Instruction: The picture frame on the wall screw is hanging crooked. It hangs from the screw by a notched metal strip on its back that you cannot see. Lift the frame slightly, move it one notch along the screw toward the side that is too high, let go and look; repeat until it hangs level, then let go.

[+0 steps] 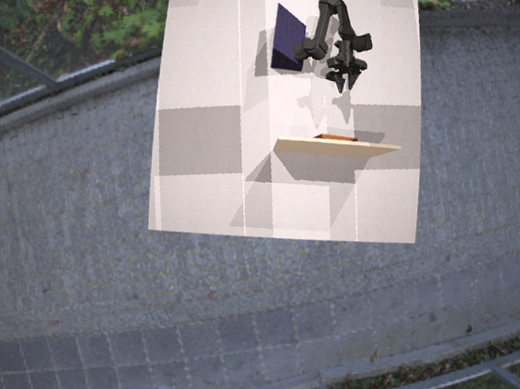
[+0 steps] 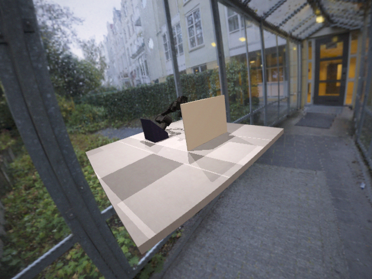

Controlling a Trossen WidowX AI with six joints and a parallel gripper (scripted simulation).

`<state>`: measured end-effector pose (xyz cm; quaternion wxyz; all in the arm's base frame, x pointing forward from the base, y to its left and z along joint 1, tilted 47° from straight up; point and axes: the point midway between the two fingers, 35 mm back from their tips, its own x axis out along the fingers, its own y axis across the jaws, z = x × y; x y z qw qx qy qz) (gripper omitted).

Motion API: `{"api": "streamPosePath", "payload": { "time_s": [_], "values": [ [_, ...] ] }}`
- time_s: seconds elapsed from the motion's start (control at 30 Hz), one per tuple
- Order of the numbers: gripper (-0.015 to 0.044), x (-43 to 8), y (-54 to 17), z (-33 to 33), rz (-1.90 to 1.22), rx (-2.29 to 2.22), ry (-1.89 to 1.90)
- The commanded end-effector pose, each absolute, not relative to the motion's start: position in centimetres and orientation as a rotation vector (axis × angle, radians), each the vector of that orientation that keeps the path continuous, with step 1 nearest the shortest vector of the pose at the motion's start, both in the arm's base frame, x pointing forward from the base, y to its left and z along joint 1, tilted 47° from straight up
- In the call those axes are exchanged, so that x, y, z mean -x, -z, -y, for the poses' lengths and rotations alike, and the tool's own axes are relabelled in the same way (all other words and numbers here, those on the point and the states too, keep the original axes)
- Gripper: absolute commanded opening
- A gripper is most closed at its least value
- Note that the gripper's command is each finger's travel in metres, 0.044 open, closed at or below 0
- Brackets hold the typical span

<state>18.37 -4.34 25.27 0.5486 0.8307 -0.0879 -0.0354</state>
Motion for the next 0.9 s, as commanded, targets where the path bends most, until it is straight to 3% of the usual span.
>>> {"api": "streamPosePath", "payload": {
  "time_s": [0.0, 0.6, 0.87],
  "values": [
    [0.026, -18.4, -25.3, 4.3, 0.202, -1.963, 0.081],
    [0.026, -18.5, -25.3, 4.4, 0.209, -1.97, 0.083],
    [0.026, -24.2, -23.4, 3.9, 0.217, -2.093, 0.063]
  ]
}}
